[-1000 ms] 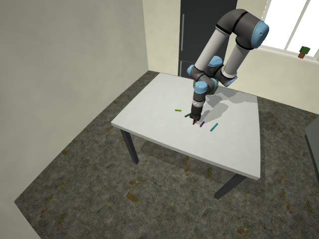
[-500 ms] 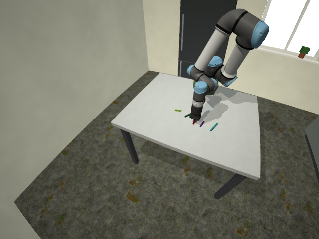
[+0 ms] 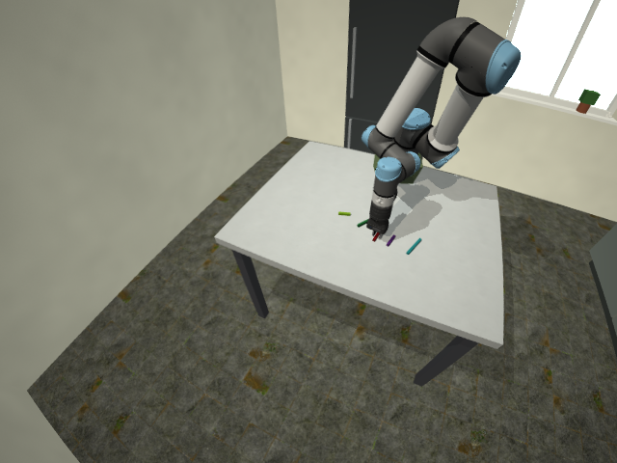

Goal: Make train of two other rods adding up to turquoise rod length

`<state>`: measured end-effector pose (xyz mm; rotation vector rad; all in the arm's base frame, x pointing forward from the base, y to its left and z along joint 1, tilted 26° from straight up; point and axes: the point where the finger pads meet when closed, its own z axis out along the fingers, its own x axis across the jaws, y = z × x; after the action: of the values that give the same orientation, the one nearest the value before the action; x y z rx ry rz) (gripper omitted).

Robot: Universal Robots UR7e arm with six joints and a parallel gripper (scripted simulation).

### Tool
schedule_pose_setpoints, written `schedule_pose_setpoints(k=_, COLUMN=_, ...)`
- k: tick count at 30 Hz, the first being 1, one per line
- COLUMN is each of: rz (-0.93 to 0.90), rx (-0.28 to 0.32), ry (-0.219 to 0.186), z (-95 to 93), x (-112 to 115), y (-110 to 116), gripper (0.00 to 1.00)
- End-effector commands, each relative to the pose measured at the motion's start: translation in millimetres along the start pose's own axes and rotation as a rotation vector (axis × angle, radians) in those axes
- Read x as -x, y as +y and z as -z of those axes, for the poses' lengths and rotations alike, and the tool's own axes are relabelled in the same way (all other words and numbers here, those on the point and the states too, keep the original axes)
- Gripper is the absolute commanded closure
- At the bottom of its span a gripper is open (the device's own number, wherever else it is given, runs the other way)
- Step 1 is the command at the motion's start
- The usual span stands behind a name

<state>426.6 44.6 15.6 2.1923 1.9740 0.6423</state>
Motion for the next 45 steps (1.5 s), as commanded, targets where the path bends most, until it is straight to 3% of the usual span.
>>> schedule_pose_setpoints(k=1, rz=0.000, rx=0.001, ry=0.000, z=0.2, x=0.0, y=0.4, gripper=0.46)
schedule_pose_setpoints(k=17, rz=0.000, rx=0.001, ry=0.000, z=9.1, x=0.0, y=0.4, gripper=0.46)
schedule_pose_setpoints(k=45, rz=0.000, rx=0.001, ry=0.000, z=83.9, x=0.0, y=0.3, gripper=0.46)
